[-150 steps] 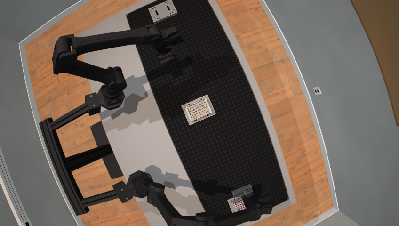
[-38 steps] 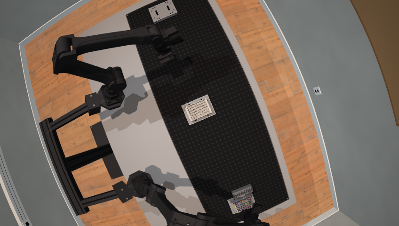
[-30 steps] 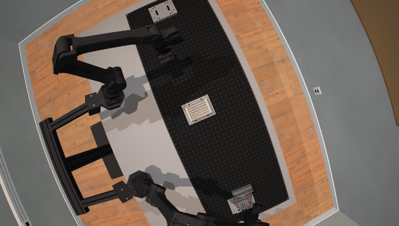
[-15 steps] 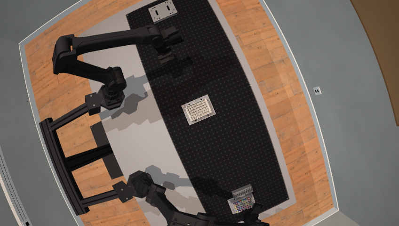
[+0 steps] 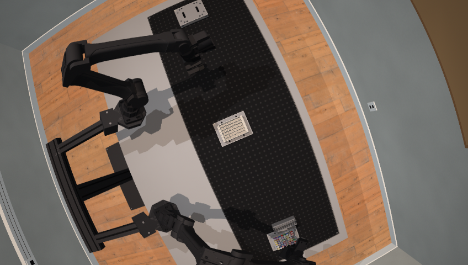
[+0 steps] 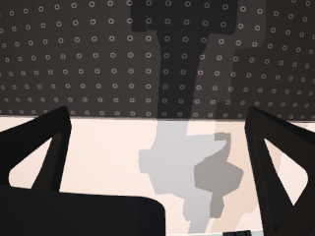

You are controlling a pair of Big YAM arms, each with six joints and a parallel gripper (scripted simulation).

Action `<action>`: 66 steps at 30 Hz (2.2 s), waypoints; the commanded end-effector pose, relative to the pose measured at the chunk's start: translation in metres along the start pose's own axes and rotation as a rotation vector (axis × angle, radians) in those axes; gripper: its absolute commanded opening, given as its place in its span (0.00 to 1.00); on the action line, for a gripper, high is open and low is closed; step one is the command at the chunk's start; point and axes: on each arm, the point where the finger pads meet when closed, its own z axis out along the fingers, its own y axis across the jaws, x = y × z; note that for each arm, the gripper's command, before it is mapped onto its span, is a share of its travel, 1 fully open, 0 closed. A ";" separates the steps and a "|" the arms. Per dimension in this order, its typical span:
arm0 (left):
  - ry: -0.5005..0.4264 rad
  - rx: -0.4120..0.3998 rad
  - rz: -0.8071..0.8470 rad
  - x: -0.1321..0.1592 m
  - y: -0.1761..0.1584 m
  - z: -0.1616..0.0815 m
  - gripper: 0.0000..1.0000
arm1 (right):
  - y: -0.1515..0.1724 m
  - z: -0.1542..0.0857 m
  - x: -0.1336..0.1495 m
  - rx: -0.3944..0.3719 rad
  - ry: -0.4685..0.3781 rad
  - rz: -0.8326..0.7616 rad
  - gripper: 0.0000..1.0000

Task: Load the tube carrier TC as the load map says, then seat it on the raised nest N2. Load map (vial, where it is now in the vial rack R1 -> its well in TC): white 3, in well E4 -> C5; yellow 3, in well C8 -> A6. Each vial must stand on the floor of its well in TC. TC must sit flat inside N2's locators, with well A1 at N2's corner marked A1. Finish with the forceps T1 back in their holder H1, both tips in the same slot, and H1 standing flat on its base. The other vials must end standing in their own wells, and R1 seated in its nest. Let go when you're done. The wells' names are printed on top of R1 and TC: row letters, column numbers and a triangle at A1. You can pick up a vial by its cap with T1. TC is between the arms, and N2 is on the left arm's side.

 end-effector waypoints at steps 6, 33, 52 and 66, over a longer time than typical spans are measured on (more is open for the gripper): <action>-0.028 0.002 0.007 -0.012 0.002 -0.008 1.00 | -0.005 0.003 0.005 -0.013 0.002 0.002 0.08; -0.028 0.002 0.007 -0.012 0.002 -0.008 1.00 | -0.007 0.002 0.005 -0.009 0.005 0.000 0.08; -0.028 0.002 0.007 -0.012 0.002 -0.008 1.00 | -0.013 0.002 0.004 0.015 0.002 -0.007 0.08; -0.028 0.002 0.007 -0.012 0.002 -0.008 1.00 | -0.013 0.002 0.004 0.018 0.001 -0.008 0.08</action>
